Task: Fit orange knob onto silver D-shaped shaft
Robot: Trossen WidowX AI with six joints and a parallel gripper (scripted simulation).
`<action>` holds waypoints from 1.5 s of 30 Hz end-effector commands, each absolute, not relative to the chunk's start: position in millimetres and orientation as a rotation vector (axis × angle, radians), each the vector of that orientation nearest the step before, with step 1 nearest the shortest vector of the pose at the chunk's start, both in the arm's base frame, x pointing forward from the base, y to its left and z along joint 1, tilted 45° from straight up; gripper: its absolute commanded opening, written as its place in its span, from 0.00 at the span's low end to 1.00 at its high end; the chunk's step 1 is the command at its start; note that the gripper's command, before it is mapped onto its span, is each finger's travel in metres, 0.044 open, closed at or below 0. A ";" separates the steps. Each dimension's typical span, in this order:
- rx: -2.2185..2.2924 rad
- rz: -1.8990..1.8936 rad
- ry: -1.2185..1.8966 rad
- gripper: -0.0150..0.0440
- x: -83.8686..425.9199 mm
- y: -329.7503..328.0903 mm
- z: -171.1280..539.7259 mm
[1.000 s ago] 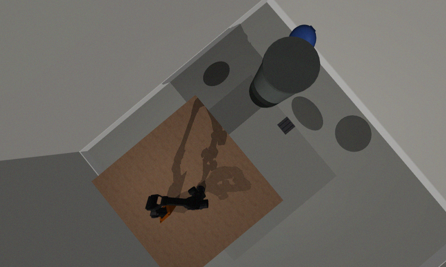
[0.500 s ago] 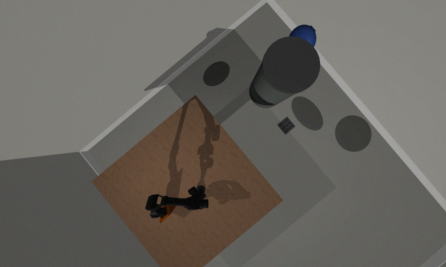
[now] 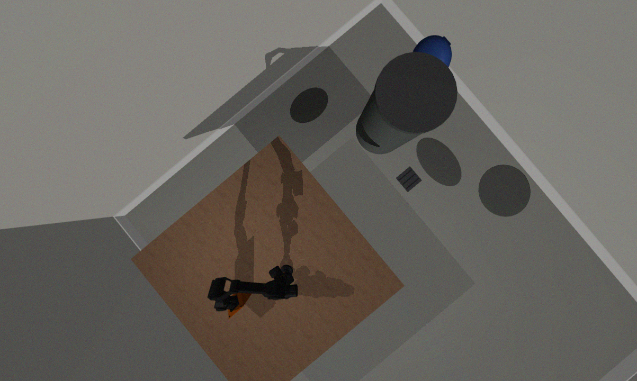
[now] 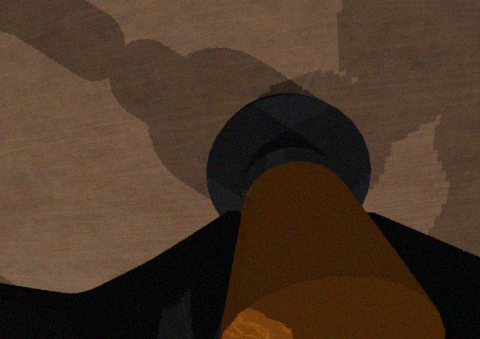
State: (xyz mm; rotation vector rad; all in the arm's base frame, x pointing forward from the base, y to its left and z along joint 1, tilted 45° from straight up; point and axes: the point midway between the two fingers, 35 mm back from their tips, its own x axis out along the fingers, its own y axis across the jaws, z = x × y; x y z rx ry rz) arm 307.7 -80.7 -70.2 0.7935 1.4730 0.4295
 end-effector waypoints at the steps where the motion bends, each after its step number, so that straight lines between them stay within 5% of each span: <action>1: 0.780 0.445 1.463 0.25 308.1 -80.3 -70.1; 45: 0.711 0.505 1.435 0.25 307.9 -79.9 -70.4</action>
